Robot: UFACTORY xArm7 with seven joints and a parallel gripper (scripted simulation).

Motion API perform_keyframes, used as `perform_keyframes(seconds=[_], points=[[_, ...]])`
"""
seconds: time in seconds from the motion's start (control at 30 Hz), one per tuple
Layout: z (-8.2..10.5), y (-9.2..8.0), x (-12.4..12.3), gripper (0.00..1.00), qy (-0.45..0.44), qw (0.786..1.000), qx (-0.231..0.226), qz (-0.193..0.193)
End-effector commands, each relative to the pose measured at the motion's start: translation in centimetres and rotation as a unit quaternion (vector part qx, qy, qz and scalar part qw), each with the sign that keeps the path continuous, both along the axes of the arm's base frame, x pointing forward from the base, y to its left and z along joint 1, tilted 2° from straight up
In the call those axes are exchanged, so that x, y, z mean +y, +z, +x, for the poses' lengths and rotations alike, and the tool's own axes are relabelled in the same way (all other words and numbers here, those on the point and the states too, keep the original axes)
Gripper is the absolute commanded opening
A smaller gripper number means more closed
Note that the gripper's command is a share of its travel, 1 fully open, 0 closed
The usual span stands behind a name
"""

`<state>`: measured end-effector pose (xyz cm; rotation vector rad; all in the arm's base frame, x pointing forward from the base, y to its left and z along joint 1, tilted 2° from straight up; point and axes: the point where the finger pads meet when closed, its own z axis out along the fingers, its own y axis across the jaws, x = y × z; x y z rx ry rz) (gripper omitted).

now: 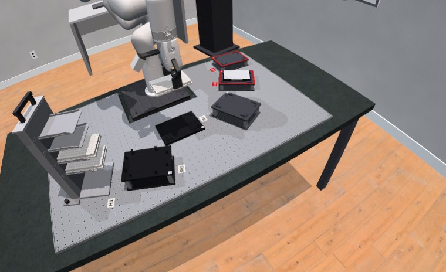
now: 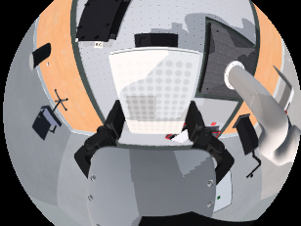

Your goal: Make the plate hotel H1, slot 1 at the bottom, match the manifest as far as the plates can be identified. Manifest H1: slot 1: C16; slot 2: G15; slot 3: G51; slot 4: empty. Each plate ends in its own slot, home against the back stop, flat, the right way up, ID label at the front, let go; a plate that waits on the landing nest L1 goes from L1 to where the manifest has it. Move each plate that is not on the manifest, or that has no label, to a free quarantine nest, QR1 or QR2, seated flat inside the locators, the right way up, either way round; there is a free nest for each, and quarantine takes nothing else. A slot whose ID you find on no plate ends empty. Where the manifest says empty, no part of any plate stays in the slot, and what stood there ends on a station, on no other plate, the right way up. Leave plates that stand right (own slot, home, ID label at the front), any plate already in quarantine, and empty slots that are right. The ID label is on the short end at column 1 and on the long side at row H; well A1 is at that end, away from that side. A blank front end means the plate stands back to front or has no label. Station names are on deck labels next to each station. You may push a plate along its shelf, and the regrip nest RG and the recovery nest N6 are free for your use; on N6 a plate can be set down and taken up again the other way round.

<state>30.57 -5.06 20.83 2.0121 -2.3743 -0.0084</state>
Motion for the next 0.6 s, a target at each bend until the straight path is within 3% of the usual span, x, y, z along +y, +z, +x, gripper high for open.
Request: perform_keyframes(seconds=[0.0, 0.57], points=[[0.1, -0.7, 0.0, 0.0, 0.0, 1.0, -0.002, 0.0], [0.0, -3.2, -0.1, 0.0, 0.0, 1.0, -0.002, 0.0]])
